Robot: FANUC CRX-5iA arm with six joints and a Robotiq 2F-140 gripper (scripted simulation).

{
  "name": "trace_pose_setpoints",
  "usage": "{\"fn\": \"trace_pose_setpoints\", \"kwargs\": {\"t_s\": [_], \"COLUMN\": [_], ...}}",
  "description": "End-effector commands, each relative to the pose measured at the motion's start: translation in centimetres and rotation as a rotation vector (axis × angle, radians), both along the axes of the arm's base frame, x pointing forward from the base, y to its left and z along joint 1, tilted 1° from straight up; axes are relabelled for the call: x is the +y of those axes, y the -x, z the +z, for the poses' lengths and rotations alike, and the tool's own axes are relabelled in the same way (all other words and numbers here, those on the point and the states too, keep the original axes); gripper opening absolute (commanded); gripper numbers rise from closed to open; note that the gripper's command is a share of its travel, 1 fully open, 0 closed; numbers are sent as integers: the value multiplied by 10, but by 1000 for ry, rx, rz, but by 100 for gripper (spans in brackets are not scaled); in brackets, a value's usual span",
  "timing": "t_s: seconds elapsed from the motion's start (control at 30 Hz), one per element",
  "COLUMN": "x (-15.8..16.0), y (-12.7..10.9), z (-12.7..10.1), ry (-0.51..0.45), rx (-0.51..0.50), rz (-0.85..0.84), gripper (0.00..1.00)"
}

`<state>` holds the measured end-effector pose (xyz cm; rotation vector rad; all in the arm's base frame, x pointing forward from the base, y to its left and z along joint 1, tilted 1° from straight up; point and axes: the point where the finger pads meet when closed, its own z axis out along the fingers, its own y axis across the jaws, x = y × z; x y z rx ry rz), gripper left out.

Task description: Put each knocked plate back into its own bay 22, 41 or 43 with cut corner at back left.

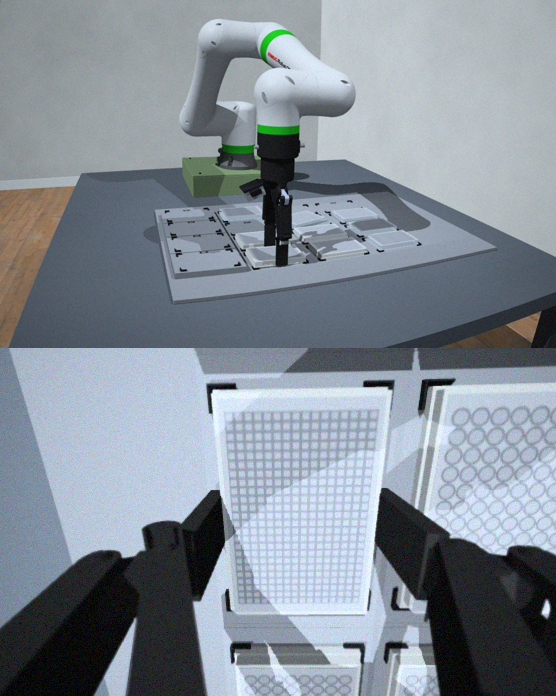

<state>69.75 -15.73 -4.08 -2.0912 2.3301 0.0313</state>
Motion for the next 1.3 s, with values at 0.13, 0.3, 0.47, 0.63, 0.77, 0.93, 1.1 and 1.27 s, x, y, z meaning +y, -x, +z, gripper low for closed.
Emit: {"fn": "trace_pose_setpoints", "kwargs": {"t_s": [0.13, 0.3, 0.47, 0.63, 0.77, 0.93, 1.1, 1.27], "x": [0, 0, 0, 0, 0, 0, 0, 0], "y": [-1, -1, -1, -1, -1, -1, -1, -1], "z": [1, 1, 0, 0, 0, 0, 0, 0], "ry": [1, 1, 1, 1, 1, 1, 1, 1], "rx": [-2, -2, -2, -2, -2, -2, -2, -2], "rz": [0, 0, 0, 0, 0, 0, 0, 0], "gripper": [10, 10, 10, 10, 10, 70, 70, 70]}}
